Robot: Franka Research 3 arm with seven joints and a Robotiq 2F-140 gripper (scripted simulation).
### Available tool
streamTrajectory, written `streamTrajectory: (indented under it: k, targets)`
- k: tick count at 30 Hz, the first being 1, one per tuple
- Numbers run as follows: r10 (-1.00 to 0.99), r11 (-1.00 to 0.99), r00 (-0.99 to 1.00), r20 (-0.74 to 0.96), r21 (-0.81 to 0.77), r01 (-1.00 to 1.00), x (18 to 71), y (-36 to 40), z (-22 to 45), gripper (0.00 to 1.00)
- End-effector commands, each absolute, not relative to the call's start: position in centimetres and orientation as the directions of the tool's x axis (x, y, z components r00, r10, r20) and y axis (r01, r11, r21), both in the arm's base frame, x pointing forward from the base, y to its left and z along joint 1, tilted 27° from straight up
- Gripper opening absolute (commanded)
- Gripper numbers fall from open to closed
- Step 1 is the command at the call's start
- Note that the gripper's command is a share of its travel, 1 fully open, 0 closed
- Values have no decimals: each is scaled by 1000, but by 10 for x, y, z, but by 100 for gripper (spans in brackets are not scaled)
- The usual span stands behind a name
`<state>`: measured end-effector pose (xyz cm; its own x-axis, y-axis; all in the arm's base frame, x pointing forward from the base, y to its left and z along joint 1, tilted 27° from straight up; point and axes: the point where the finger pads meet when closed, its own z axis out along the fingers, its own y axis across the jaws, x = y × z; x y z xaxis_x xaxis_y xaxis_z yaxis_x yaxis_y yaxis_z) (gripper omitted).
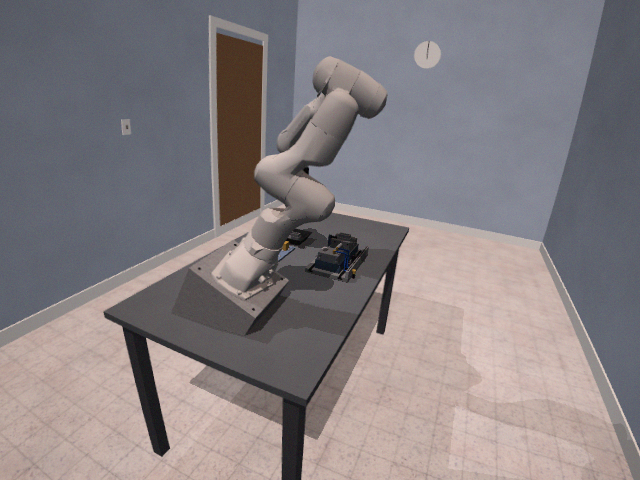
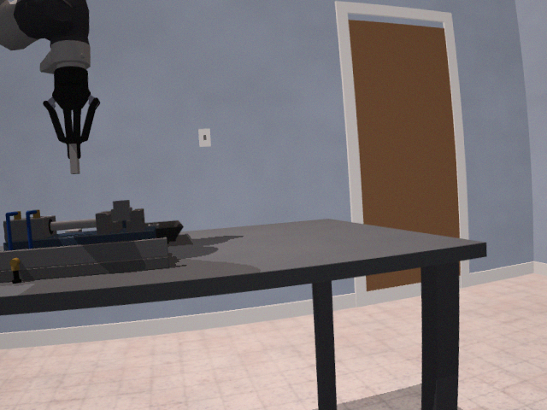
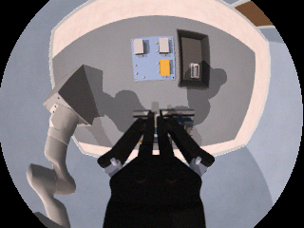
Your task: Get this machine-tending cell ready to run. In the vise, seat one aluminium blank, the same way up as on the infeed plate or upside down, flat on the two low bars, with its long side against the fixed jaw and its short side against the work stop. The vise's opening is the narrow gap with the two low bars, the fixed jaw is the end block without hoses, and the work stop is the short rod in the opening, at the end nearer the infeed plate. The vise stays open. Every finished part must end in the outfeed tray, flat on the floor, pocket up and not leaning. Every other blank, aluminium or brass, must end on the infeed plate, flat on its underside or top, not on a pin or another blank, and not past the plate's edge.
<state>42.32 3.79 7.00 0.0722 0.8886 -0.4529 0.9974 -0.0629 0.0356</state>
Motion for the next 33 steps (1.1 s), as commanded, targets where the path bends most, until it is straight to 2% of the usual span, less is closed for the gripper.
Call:
streamTrajectory:
  k: [1, 33]
  targets:
    - [890, -59, 69, -451, 35, 998, 423, 38, 69, 0]
    - [890, -59, 69, -451, 35, 998, 423, 17, 27, 0]
